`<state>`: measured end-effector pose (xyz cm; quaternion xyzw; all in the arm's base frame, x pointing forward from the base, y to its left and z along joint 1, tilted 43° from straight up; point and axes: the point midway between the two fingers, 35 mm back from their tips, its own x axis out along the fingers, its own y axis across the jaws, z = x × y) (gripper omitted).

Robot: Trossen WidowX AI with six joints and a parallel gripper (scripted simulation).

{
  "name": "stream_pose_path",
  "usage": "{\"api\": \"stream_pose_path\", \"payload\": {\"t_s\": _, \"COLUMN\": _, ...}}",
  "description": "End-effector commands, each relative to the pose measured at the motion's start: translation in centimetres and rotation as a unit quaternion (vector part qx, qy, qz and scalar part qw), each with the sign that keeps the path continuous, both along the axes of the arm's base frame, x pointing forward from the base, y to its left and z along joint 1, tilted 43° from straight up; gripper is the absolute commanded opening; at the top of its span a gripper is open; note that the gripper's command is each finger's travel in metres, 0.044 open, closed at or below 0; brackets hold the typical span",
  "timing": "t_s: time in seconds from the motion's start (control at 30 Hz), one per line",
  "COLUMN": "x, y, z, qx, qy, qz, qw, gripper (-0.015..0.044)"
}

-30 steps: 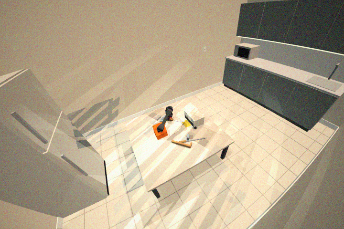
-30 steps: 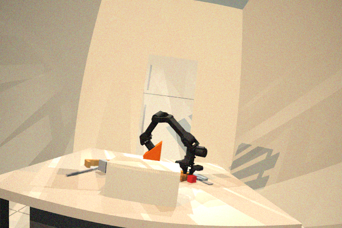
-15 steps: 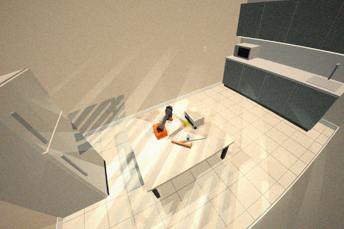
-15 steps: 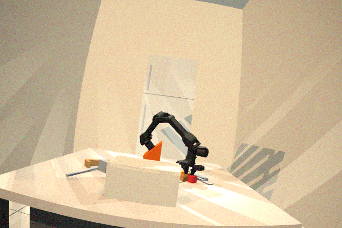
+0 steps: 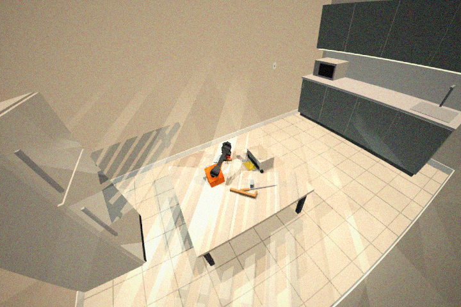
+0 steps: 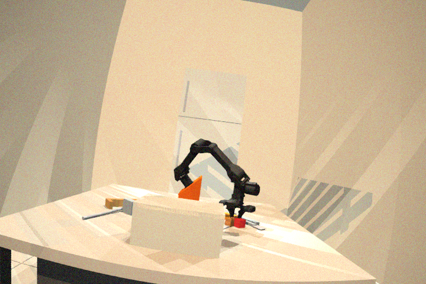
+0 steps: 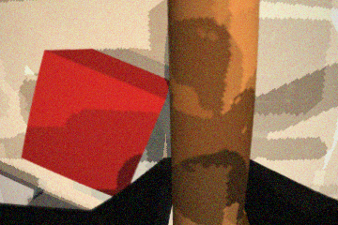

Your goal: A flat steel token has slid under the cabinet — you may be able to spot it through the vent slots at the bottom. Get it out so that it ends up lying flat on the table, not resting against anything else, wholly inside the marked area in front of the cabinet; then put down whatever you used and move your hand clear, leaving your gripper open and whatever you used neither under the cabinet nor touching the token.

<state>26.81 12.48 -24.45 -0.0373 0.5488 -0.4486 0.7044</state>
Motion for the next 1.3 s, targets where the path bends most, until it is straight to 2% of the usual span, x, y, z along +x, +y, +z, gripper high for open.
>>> {"api": "stream_pose_path", "payload": {"t_s": 0.0, "x": 0.44, "y": -0.11, "z": 0.22, "qx": 0.0, "qy": 0.008, "qz": 0.011, "qw": 1.0, "gripper": 0.0}}
{"api": "stream_pose_path", "payload": {"t_s": 0.1, "x": 0.63, "y": -0.2, "z": 0.3, "qx": 0.0, "qy": 0.011, "qz": 0.014, "qw": 1.0, "gripper": 0.0}}
{"api": "stream_pose_path", "payload": {"t_s": 0.37, "x": 0.41, "y": -0.23, "z": 0.17, "qx": 0.0, "qy": 0.007, "qz": 0.008, "qw": 1.0, "gripper": 0.02}}
{"api": "stream_pose_path", "payload": {"t_s": 0.53, "x": 0.42, "y": -0.23, "z": 0.17, "qx": 0.0, "qy": 0.007, "qz": 0.008, "qw": 1.0, "gripper": 0.02}}
{"api": "stream_pose_path", "payload": {"t_s": 0.63, "x": 0.41, "y": -0.24, "z": 0.17, "qx": 0.0, "qy": 0.007, "qz": 0.009, "qw": 1.0, "gripper": 0.027}}
{"api": "stream_pose_path", "payload": {"t_s": 1.13, "x": 0.28, "y": -0.54, "z": -0.17, "qx": 0.0, "qy": 0.007, "qz": 0.009, "qw": 1.0, "gripper": 0.027}}
{"api": "stream_pose_path", "payload": {"t_s": 1.27, "x": 0.33, "y": -0.33, "z": -0.02, "qx": 0.001, "qy": 0.006, "qz": 0.008, "qw": 1.0, "gripper": 0.0243}}
